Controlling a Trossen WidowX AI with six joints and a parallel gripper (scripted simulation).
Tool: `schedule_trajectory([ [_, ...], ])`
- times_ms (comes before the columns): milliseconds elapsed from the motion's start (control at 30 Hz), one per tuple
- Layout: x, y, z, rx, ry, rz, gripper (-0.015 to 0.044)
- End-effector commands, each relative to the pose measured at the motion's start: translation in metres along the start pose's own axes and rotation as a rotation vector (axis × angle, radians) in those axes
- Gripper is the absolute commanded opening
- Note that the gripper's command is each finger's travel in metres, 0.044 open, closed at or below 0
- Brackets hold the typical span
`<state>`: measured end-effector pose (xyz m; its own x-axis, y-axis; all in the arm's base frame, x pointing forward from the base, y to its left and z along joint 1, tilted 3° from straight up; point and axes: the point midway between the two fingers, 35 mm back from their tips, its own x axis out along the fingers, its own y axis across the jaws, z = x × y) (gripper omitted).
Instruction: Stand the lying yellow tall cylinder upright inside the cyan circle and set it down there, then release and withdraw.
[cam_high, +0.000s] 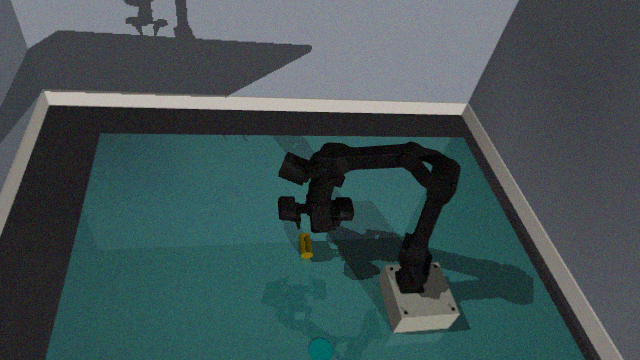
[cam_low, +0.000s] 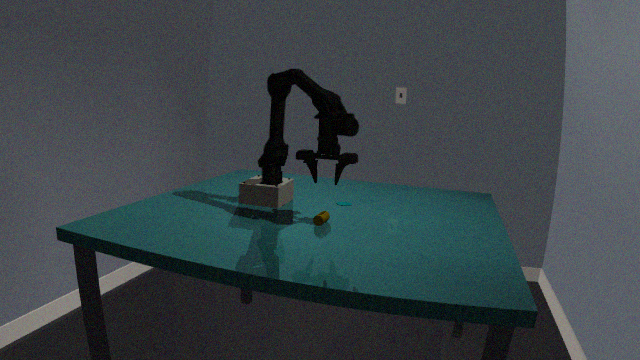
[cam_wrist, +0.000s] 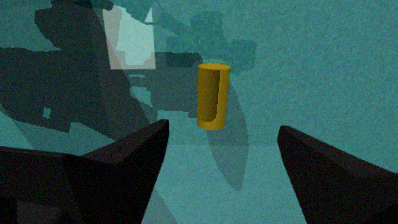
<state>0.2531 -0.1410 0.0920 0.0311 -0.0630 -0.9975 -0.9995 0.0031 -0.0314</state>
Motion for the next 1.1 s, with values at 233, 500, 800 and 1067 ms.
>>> schedule_trajectory([
  [233,0.099,0.003,0.004,-0.012,-0.013,0.011,0.0309],
  [500,0.107,0.004,0.003,-0.007,-0.006,0.01,0.0204],
  [800,0.105,0.003,0.003,0.003,-0.004,0.005,0.0105],
  [1067,0.084,-0.003,0.0,0.027,0.001,-0.007,0.0105],
])
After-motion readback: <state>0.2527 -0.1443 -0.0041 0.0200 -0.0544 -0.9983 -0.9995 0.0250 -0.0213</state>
